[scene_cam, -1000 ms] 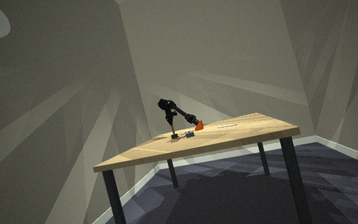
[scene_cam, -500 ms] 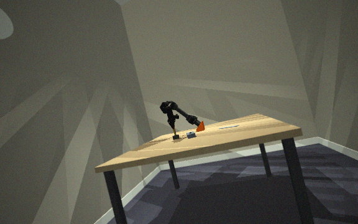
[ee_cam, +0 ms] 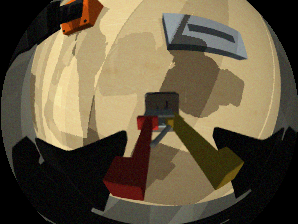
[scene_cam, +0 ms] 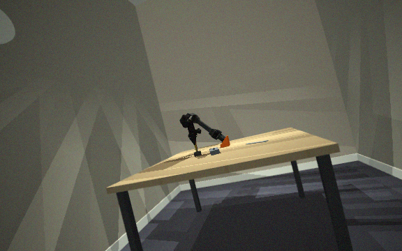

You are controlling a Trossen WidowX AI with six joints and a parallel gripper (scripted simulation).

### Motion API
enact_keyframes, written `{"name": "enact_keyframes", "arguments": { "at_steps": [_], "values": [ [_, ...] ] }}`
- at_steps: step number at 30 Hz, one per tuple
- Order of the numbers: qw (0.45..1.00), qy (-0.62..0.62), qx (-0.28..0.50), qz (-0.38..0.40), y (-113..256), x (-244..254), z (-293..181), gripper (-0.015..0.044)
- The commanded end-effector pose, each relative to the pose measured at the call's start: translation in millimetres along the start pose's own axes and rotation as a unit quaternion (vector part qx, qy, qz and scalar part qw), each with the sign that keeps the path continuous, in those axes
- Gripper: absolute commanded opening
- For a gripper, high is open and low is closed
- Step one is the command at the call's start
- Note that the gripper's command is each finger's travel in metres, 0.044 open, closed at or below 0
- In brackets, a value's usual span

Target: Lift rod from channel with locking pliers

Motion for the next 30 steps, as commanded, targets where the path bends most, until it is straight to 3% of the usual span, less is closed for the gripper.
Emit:
{"name": "enact_keyframes", "arguments": {
  "at_steps": [1, 30],
  "values": [
    [1.000, 0.000, 0.001, -0.002, 0.4, 0.1, -0.6, 0.0419],
    [1.000, 0.000, 0.001, -0.002, 0.4, 0.1, -0.6, 0.0380]
  ]
}}
Point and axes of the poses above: the point midway between the two fingers, 35 mm back from their tips, its own y axis back along the fingers, its own x axis across the jaws, z = x × y, the point moved 2 cm from there along y, back along the fingers, and after that the axes turned 14 degrees about -y, right-handed, at the moved point
